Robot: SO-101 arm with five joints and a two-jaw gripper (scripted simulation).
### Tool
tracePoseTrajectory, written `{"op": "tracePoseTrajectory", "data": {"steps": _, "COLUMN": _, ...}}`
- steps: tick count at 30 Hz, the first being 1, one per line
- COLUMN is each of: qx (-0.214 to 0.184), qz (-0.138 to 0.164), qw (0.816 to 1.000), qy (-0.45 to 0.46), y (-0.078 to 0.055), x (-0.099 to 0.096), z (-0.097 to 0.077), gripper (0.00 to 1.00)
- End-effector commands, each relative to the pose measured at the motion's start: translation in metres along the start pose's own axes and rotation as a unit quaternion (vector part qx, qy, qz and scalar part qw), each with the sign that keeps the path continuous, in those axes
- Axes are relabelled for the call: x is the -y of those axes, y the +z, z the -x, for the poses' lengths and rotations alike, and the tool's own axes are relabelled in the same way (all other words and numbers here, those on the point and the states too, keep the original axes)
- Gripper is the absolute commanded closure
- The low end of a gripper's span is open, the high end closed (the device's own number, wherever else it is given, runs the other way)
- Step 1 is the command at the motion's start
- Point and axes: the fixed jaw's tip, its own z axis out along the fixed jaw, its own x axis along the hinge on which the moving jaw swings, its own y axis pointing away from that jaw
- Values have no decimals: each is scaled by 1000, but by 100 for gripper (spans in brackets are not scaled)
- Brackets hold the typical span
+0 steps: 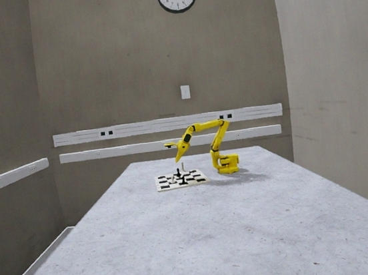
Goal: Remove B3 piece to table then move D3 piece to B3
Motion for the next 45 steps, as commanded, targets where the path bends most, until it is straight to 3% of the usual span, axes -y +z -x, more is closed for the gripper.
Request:
{"op": "tracePoseTrajectory", "data": {"steps": 1, "qx": 4, "qz": 3, "qw": 1000, "qy": -2, "y": 1, "x": -3, "z": -1, "gripper": 90}}
{"op": "tracePoseTrajectory", "data": {"steps": 29, "qx": 4, "qz": 3, "qw": 1000, "qy": -2, "y": 41, "x": -3, "z": -24, "gripper": 90}}
{"op": "tracePoseTrajectory", "data": {"steps": 45, "qx": 4, "qz": 3, "qw": 1000, "qy": -2, "y": 46, "x": -3, "z": -27, "gripper": 90}}
